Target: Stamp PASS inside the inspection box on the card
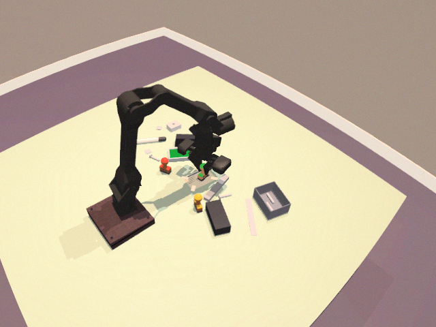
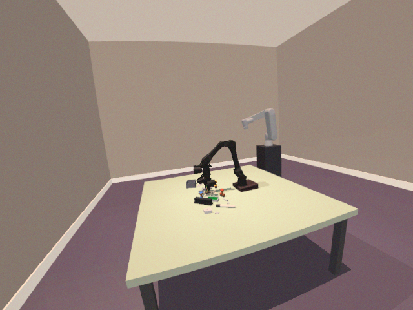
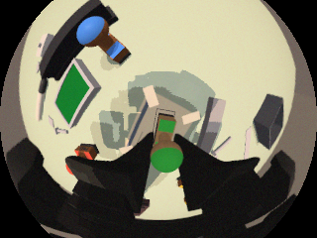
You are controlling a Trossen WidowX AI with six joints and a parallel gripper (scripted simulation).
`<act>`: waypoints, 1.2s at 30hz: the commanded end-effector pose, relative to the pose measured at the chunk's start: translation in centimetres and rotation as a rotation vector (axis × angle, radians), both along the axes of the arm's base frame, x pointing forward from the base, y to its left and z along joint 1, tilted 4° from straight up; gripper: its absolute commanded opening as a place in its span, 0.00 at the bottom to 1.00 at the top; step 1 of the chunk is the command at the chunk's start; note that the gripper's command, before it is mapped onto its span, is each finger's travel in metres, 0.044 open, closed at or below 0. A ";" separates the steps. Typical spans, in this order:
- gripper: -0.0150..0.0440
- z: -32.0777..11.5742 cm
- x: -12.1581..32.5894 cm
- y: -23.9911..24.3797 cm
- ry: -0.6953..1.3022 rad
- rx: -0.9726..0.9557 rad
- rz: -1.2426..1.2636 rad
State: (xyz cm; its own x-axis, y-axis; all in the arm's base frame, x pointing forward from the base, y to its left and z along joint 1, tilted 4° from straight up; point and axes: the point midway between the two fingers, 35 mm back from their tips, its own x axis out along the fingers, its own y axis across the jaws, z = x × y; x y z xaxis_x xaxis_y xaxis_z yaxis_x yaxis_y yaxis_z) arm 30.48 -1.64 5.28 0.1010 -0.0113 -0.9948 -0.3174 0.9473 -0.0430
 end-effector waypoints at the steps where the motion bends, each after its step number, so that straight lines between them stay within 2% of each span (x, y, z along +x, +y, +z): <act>1: 0.25 -0.2 0.1 0.1 -0.001 0.004 0.006; 36: 0.25 0.8 0.0 0.1 -0.001 0.004 0.006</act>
